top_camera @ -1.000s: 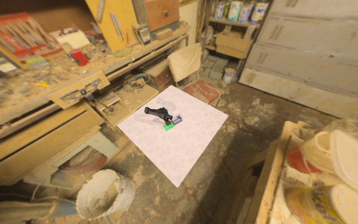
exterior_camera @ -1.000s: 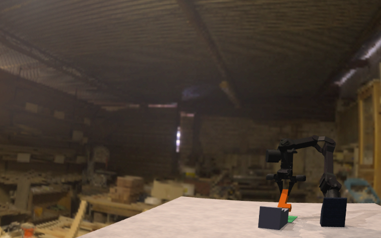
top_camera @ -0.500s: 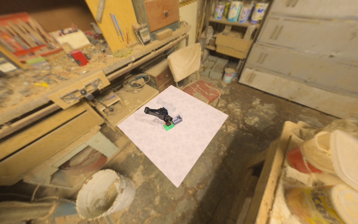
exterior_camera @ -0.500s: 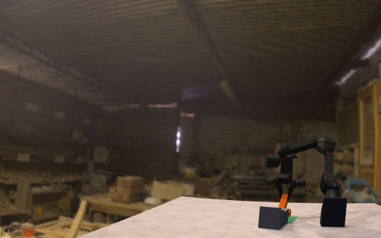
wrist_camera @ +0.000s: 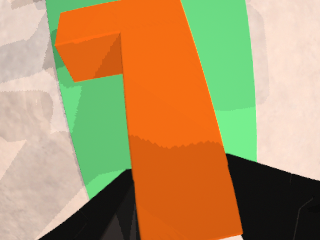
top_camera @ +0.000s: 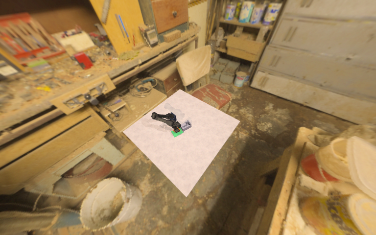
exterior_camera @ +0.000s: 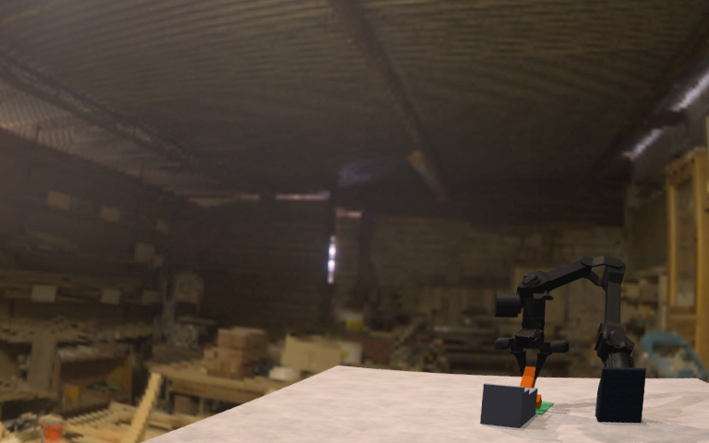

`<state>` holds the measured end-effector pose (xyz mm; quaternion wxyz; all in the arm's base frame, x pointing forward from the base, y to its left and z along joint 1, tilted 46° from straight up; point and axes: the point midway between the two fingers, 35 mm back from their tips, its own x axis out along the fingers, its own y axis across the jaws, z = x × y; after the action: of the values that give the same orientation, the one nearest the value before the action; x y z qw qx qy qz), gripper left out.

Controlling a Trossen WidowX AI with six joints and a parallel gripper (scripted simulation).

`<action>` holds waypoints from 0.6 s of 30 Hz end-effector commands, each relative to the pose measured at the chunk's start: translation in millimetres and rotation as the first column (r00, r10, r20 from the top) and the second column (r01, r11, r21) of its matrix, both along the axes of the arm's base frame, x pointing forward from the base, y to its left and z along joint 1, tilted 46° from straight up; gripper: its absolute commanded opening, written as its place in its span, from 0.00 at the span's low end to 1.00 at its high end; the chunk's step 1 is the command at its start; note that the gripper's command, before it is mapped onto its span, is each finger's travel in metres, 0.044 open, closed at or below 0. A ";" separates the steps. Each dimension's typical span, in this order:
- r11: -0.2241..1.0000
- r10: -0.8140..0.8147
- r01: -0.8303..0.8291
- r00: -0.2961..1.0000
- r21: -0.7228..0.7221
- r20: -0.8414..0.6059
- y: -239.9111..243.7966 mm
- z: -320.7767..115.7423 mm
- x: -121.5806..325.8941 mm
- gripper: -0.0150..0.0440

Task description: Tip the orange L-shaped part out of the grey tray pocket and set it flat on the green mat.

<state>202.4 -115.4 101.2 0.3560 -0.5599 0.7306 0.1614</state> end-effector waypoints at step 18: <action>1.000 0.005 -0.005 1.000 0.003 -0.001 56.6 55.2 10.5 0.93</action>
<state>208.7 -80.7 135.1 0.3546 -0.5590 0.7310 0.1657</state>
